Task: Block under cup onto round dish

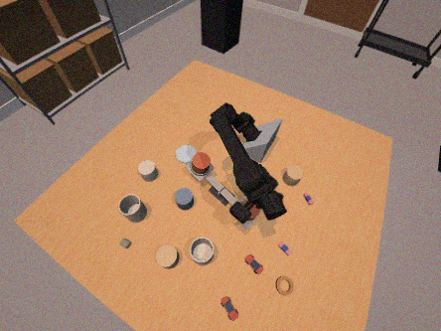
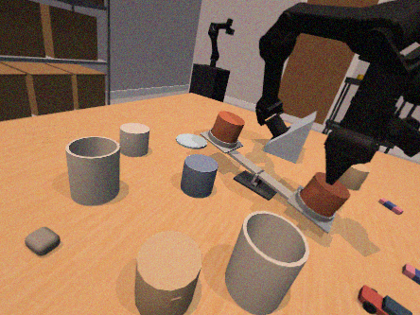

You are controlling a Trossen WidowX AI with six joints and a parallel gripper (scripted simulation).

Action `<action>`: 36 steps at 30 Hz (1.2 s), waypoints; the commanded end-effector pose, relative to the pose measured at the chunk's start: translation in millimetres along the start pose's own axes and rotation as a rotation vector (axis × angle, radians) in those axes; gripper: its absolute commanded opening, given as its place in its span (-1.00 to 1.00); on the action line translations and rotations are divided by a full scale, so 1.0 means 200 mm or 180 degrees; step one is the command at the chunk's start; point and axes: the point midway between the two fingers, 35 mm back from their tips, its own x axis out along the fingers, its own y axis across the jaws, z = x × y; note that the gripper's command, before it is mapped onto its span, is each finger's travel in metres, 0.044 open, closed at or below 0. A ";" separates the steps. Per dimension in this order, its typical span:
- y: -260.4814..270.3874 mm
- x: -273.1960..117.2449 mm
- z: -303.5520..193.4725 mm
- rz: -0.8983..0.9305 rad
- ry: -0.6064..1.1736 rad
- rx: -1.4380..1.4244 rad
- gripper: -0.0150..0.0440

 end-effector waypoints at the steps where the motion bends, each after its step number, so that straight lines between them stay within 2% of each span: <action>1: 0.00 0.02 0.00 -0.0014 0.0005 -0.0021 1.00; 36: 0.00 0.31 0.00 -0.0018 0.0013 -0.0018 1.00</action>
